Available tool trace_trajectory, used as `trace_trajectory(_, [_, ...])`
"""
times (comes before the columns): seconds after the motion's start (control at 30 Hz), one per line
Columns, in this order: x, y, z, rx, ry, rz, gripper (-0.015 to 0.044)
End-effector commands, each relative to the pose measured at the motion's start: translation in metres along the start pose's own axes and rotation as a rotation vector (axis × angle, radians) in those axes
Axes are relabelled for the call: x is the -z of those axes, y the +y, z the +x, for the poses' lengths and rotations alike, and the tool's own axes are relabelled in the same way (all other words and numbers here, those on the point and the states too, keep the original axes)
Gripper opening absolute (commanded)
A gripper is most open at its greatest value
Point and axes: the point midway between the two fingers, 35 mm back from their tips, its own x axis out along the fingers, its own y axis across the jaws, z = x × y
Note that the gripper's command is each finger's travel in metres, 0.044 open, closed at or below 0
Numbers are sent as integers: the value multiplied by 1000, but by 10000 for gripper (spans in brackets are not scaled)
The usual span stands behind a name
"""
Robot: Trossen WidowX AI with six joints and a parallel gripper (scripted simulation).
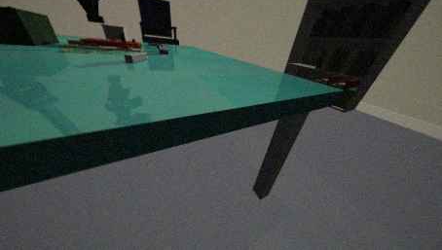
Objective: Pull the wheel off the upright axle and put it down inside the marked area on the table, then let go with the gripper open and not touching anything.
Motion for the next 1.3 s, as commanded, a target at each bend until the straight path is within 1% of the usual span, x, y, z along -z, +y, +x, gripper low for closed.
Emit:
trace_trajectory(0.0, [1,0,9,0,5,-5,0])
trace_trajectory(0.1, [0,-1,22,0,5,-5,0])
trace_trajectory(0.4, [2,0,86,0,6,-5,0])
trace_trajectory(0.53, [2,0,91,0,6,-5,0])
trace_trajectory(0.9, [4,1,86,-7,15,-1,289])
trace_trajectory(0.93, [3,1,82,-6,15,-1,300])
trace_trajectory(1.17, [3,1,29,0,6,-5,300])
trace_trajectory(1.23, [3,1,27,0,5,-5,300])
trace_trajectory(1.27, [4,1,36,-3,8,-1,326])
